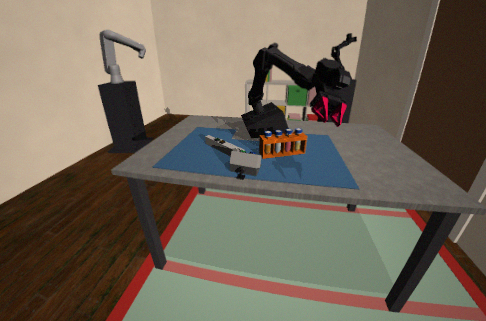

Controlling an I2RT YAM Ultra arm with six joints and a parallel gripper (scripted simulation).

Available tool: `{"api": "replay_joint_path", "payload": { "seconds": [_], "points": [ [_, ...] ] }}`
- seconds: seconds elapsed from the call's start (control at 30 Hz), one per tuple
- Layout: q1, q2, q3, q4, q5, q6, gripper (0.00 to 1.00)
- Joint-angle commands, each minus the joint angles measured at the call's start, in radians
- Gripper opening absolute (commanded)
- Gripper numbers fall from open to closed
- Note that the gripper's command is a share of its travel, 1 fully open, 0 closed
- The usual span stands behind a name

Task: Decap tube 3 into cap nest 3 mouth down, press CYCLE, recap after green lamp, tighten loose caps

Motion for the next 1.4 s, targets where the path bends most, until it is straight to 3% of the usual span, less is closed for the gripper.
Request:
{"api": "replay_joint_path", "payload": {
  "seconds": [0.0, 0.17, 0.23, 0.33, 0.4, 0.5, 0.57, 0.67, 0.77, 0.83, 0.97, 1.03, 1.13, 1.2, 1.27, 1.37],
  "points": [
    [-0.007, -0.040, -0.025, -0.091, -0.033, 0.007, 0.49],
    [-0.021, -0.065, -0.071, -0.062, -0.045, -0.006, 0.49],
    [-0.035, -0.086, -0.056, -0.173, -0.059, 0.013, 0.49],
    [-0.054, -0.119, -0.113, -0.147, -0.074, -0.001, 0.49],
    [-0.068, -0.137, -0.094, -0.259, -0.089, 0.018, 0.49],
    [-0.086, -0.172, -0.151, -0.236, -0.103, 0.004, 0.49],
    [-0.100, -0.186, -0.127, -0.347, -0.119, 0.024, 0.49],
    [-0.105, -0.191, -0.130, -0.357, -0.124, 0.020, 0.49],
    [-0.121, -0.233, -0.203, -0.315, -0.135, 0.005, 0.49],
    [-0.134, -0.237, -0.164, -0.431, -0.151, 0.024, 0.49],
    [-0.155, -0.289, -0.248, -0.400, -0.165, 0.008, 0.49],
    [-0.168, -0.289, -0.206, -0.514, -0.182, 0.028, 0.49],
    [-0.183, -0.332, -0.271, -0.495, -0.193, 0.017, 0.49],
    [-0.183, -0.332, -0.271, -0.495, -0.193, 0.017, 0.49],
    [-0.197, -0.328, -0.228, -0.606, -0.211, 0.036, 0.49],
    [-0.212, -0.371, -0.290, -0.591, -0.220, 0.026, 0.49]
  ]
}}
